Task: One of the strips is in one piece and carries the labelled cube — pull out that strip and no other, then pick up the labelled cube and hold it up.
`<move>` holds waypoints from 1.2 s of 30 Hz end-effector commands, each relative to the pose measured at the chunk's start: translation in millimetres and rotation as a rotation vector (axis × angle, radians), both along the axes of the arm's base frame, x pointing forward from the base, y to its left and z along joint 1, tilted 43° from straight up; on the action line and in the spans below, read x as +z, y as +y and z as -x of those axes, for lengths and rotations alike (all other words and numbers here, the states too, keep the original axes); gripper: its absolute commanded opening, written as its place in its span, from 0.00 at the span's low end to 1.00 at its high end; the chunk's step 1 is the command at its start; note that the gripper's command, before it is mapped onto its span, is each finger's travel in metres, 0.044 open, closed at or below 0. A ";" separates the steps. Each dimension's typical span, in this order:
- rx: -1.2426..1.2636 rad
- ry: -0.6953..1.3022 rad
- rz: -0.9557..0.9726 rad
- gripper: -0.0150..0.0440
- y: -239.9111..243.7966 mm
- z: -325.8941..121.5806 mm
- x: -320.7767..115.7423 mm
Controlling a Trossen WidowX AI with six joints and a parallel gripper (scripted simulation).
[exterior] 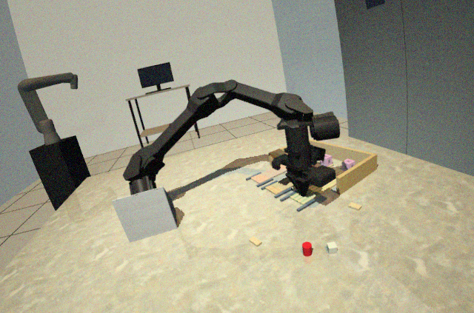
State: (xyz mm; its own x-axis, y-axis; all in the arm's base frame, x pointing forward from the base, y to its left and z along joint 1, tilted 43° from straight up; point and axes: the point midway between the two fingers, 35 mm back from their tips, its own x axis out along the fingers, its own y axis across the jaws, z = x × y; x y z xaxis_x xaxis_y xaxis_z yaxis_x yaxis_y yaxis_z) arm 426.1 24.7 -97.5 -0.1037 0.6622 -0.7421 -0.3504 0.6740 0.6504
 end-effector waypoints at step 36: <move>-0.001 0.005 -0.004 0.25 -0.7 13.0 -7.4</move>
